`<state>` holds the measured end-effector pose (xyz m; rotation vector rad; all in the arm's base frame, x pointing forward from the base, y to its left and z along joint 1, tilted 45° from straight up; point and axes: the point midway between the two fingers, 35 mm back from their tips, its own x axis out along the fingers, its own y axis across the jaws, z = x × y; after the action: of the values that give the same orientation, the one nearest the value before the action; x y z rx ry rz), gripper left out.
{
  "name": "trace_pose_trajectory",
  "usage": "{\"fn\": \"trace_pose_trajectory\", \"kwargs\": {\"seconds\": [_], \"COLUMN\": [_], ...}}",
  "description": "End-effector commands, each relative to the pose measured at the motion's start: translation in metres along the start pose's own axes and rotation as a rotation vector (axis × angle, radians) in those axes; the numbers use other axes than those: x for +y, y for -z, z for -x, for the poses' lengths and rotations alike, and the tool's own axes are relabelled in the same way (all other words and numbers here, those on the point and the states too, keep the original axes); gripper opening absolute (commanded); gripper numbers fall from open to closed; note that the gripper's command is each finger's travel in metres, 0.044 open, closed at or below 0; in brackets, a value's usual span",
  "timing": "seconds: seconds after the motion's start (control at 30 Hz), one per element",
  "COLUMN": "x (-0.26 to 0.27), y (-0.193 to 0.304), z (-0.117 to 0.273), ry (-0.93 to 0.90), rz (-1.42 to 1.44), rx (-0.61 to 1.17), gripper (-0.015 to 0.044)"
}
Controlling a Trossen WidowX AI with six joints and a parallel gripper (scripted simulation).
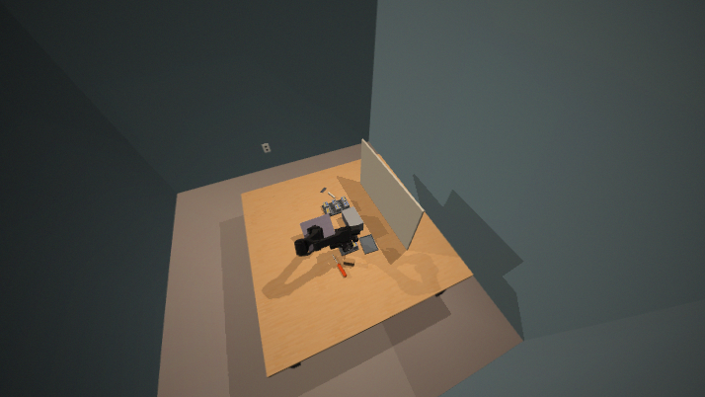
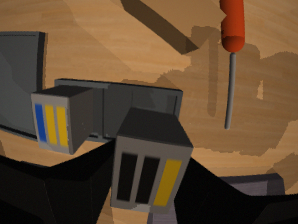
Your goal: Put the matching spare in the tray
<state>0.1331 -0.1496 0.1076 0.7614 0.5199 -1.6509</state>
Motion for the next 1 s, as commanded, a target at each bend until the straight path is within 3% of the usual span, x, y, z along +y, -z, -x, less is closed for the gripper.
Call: {"fn": "trace_pose_trajectory", "kwargs": {"seconds": [0.0, 0.23, 0.47, 0.97], "x": [0.0, -0.003, -0.003, 0.004], "y": [-0.001, -0.003, -0.002, -0.005], "z": [0.018, 0.042, 0.042, 0.095], "ry": [-0.001, -0.003, -0.003, -0.006], "rz": [-0.002, 0.001, 0.004, -0.001], "rx": [-0.005, -0.015, -0.009, -0.013], "gripper": [0.0, 0.0, 0.0, 0.0]}}
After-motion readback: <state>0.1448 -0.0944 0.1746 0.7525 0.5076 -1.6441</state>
